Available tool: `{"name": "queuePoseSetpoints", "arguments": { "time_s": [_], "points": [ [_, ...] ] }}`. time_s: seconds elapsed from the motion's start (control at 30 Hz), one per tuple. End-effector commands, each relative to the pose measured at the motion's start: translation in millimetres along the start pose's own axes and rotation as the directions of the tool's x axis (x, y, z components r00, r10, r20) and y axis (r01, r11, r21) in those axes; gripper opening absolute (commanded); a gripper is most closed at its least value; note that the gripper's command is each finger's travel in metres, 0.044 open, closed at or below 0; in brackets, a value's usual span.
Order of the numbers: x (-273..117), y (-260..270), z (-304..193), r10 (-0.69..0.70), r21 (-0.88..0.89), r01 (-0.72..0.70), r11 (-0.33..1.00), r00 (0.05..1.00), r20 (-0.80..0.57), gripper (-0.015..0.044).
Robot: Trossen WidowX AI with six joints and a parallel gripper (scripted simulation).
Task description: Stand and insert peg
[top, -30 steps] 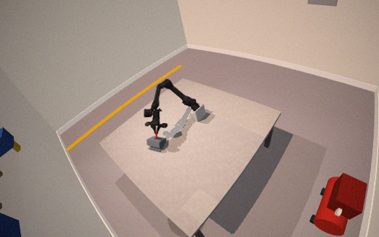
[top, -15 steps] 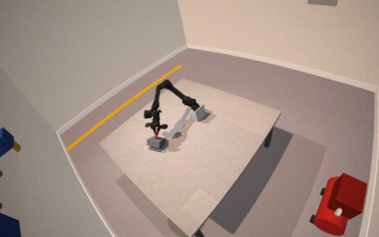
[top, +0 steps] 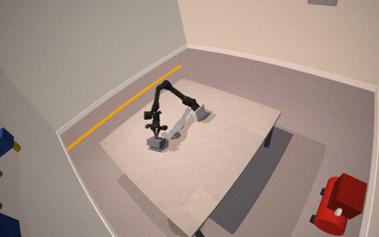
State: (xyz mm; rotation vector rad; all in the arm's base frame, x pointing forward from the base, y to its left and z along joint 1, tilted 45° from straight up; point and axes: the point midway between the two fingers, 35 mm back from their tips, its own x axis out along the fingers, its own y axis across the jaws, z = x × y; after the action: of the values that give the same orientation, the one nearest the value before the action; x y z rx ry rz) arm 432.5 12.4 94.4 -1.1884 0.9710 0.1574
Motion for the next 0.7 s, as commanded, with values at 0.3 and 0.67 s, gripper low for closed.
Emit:
{"name": "queuePoseSetpoints", "arguments": {
  "time_s": [0.3,0.67],
  "points": [
    [5.9,0.4,1.0,0.003,-0.006,-0.003,1.000,1.000,0.003,0.0000],
    [4.9,0.4,0.0,0.001,-0.001,-0.001,1.000,1.000,-0.001,0.0079]
  ]
}}
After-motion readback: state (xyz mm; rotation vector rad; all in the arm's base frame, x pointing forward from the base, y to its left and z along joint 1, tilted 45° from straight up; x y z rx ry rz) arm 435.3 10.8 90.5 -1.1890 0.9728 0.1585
